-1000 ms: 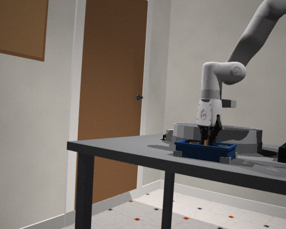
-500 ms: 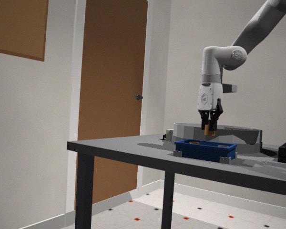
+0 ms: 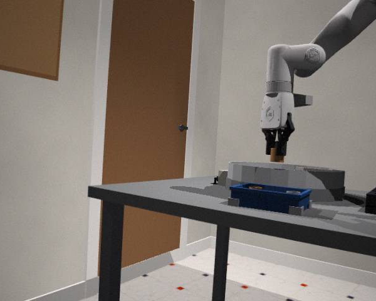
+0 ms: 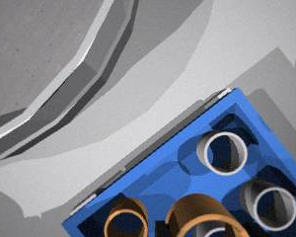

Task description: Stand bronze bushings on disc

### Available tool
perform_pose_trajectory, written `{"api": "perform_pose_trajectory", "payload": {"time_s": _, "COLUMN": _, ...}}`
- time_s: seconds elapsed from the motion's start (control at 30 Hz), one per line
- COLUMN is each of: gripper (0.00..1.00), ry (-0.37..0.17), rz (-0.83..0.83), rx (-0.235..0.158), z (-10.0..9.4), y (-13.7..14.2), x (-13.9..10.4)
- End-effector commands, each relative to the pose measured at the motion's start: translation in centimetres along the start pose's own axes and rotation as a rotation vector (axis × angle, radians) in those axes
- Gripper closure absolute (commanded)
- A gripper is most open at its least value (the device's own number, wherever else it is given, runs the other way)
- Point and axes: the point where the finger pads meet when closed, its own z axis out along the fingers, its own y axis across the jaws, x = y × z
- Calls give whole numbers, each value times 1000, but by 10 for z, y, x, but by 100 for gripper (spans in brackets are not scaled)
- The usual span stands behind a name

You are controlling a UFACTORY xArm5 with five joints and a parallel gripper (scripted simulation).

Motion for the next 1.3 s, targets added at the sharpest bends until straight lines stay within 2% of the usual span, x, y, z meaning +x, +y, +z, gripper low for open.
{"api": "perform_pose_trajectory", "payload": {"time_s": 0.0, "gripper": 100, "ry": -3, "rz": 0, "rx": 2, "z": -7, "y": 0, "x": -1}}
{"api": "perform_pose_trajectory", "payload": {"time_s": 0.73, "gripper": 100, "ry": -3, "rz": 0, "rx": 2, "z": -7, "y": -5, "x": 6}}
{"api": "perform_pose_trajectory", "payload": {"time_s": 1.0, "gripper": 100, "ry": -3, "rz": 0, "rx": 2, "z": -7, "y": -30, "x": 39}}
{"api": "perform_pose_trajectory", "payload": {"time_s": 1.07, "gripper": 100, "ry": -3, "rz": 0, "rx": 2, "z": -7, "y": -30, "x": 39}}
{"api": "perform_pose_trajectory", "payload": {"time_s": 1.27, "gripper": 100, "ry": -3, "rz": 0, "rx": 2, "z": -7, "y": -61, "x": 82}}
